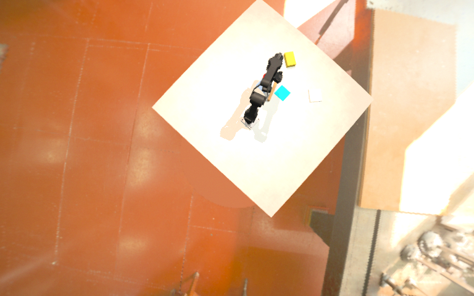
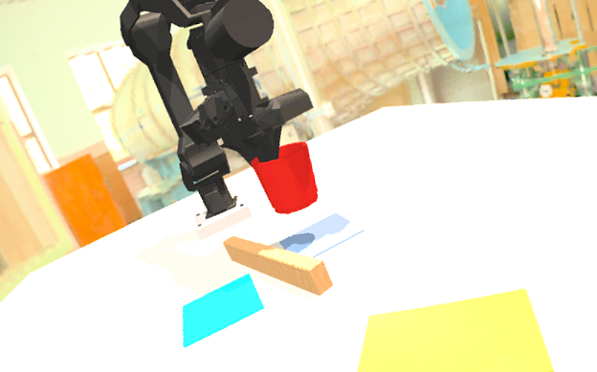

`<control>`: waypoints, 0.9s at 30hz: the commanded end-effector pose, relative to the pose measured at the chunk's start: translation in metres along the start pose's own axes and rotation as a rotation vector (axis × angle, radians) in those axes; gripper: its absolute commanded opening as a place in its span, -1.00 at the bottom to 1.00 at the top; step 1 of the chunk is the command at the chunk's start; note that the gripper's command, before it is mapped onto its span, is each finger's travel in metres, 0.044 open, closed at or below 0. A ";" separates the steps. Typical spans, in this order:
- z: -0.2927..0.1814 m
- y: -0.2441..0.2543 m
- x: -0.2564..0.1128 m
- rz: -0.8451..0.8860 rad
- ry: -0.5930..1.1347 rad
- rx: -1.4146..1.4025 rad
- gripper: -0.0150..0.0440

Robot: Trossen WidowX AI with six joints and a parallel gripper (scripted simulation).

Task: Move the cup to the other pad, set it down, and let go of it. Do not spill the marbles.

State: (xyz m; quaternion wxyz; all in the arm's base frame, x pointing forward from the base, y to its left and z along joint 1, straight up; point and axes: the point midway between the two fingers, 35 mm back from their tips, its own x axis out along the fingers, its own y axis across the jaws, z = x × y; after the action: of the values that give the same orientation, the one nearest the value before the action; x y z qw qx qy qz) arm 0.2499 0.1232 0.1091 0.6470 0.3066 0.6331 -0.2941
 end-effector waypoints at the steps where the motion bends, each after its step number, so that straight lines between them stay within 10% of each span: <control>1: 0.007 -0.001 0.000 0.001 0.001 -0.002 -0.49; 27: 0.059 -0.010 -0.002 0.002 -0.003 -0.004 -0.49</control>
State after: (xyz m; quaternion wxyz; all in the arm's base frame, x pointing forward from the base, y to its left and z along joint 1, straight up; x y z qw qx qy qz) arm 0.2753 0.0773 0.1097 0.6483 0.3049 0.6322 -0.2951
